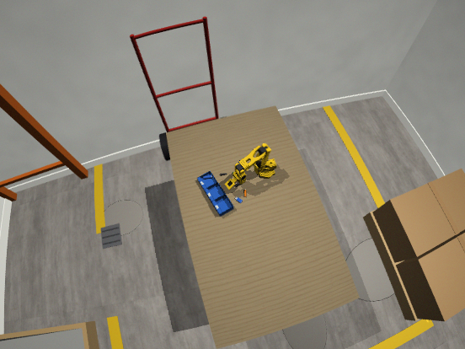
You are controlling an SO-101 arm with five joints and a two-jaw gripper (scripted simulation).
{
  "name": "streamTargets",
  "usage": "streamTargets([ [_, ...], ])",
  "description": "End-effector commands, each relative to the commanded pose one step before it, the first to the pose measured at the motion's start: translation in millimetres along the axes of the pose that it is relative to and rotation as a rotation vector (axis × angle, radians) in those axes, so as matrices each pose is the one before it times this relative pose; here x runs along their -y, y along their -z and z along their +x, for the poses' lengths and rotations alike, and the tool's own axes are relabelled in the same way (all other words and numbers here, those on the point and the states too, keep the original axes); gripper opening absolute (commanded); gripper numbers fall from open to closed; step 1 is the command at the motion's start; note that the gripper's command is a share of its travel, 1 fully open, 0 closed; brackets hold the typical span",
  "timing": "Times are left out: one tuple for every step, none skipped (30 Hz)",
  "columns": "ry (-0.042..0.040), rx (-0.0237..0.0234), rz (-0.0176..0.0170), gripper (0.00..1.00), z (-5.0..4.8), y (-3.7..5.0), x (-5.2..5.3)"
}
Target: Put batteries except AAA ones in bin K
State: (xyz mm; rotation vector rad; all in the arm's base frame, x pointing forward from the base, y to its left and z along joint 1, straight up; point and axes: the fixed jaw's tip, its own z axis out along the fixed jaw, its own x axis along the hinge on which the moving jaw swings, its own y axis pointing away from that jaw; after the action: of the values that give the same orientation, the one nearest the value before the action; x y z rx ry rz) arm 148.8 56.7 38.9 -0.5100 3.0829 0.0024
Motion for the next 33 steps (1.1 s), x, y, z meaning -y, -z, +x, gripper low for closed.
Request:
streamTargets([
  [-0.00209,0.02740,-0.00110,0.21,-4.376,-6.748,-1.34],
  [0.00000,0.00000,0.00000,0.21,0.043,-2.664,0.00],
  [0.00000,0.00000,0.00000,0.21,0.098,-2.636,0.00],
  [0.00000,0.00000,0.00000,0.21,0.149,-2.580,0.00],
  [0.00000,0.00000,0.00000,0.21,0.195,-2.498,0.00],
  [0.00000,0.00000,0.00000,0.21,0.234,-2.390,0.00],
  [0.00000,0.00000,0.00000,0.21,0.265,-2.259,0.00],
  [0.00000,0.00000,0.00000,0.21,0.285,-2.108,0.00],
  [0.00000,0.00000,0.00000,0.21,0.296,-1.940,0.00],
  [0.00000,0.00000,0.00000,0.21,0.296,-1.758,0.00],
  [0.00000,0.00000,0.00000,0.21,0.286,-1.565,0.00],
  [0.00000,0.00000,0.00000,0.21,0.267,-1.366,0.00],
  [0.00000,0.00000,0.00000,0.21,0.000,0.000,0.00],
  [0.00000,0.00000,0.00000,0.21,0.000,0.000,0.00],
  [0.00000,0.00000,0.00000,0.21,0.241,-1.164,0.00],
  [0.00000,0.00000,0.00000,0.21,0.208,-0.963,0.00],
  [0.00000,0.00000,0.00000,0.21,0.172,-0.767,0.00],
  [0.00000,0.00000,0.00000,0.21,0.134,-0.583,0.00],
  [0.00000,0.00000,0.00000,0.21,0.097,-0.413,0.00],
  [0.00000,0.00000,0.00000,0.21,0.063,-0.265,0.00],
  [0.00000,0.00000,0.00000,0.21,0.034,-0.144,0.00],
  [0.00000,0.00000,0.00000,0.21,0.013,-0.056,0.00],
  [0.00000,0.00000,0.00000,0.21,0.002,-0.008,0.00],
  [0.00000,0.00000,0.00000,0.21,0.000,0.000,0.00],
  [0.00000,0.00000,0.00000,0.21,0.000,0.000,0.00],
  [0.00000,0.00000,0.00000,0.21,0.000,0.000,0.00],
  [0.00000,0.00000,0.00000,0.21,0.000,0.000,0.00],
  [0.00000,0.00000,0.00000,0.21,0.000,0.000,0.00],
  [0.00000,0.00000,0.00000,0.21,0.000,0.000,0.00],
  [0.00000,0.00000,0.00000,0.21,0.000,0.000,0.00],
  [0.00000,0.00000,0.00000,0.21,0.000,0.000,0.00],
  [0.00000,0.00000,0.00000,0.21,0.000,0.000,0.00],
  [0.00000,0.00000,0.00000,0.21,0.000,0.000,0.00],
])
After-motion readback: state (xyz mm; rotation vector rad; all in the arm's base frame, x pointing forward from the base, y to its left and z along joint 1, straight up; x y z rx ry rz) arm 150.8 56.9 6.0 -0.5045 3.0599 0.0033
